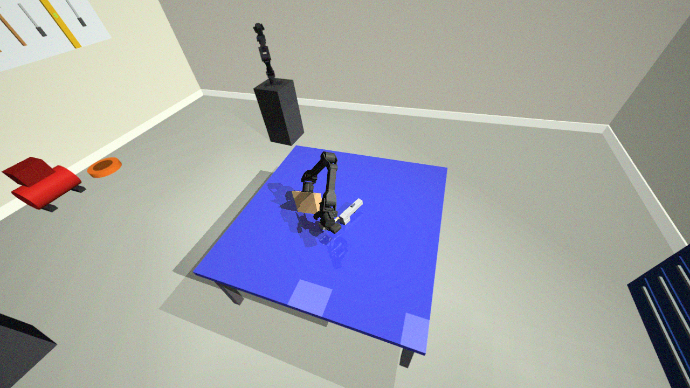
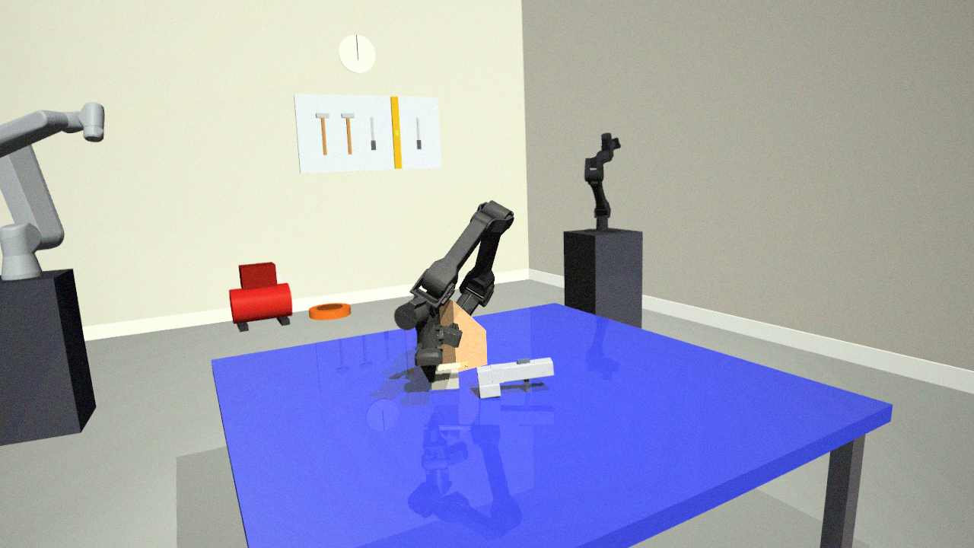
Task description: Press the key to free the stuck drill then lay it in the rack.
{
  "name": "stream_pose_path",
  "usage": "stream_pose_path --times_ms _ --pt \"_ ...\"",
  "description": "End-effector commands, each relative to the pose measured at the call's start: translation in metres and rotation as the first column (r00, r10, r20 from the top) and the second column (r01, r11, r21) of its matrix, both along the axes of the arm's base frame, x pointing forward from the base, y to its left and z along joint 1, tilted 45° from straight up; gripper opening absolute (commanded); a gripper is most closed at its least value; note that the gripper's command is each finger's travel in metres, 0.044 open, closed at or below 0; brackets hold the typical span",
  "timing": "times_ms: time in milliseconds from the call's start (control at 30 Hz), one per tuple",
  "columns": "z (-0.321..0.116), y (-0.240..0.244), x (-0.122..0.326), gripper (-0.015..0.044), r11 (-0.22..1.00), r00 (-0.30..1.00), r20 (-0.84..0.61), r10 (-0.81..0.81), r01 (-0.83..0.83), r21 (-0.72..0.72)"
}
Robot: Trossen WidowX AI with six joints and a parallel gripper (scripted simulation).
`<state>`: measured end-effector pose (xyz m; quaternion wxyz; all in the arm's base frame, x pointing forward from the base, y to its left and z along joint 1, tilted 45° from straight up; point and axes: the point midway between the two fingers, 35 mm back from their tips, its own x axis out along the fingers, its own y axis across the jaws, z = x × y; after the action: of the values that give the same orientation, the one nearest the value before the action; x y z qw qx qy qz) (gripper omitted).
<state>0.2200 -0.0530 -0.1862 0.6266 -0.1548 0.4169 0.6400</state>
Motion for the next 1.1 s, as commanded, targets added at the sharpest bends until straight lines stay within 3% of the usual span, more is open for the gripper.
stream_pose_path --times_ms 0,1067 --pt "0.002 -0.003 0.001 0.0 1.0 1.0 0.003 0.006 -0.006 -0.004" --pt "0.015 -0.014 -0.027 0.0 1.0 1.0 0.0 0.006 -0.006 -0.005"
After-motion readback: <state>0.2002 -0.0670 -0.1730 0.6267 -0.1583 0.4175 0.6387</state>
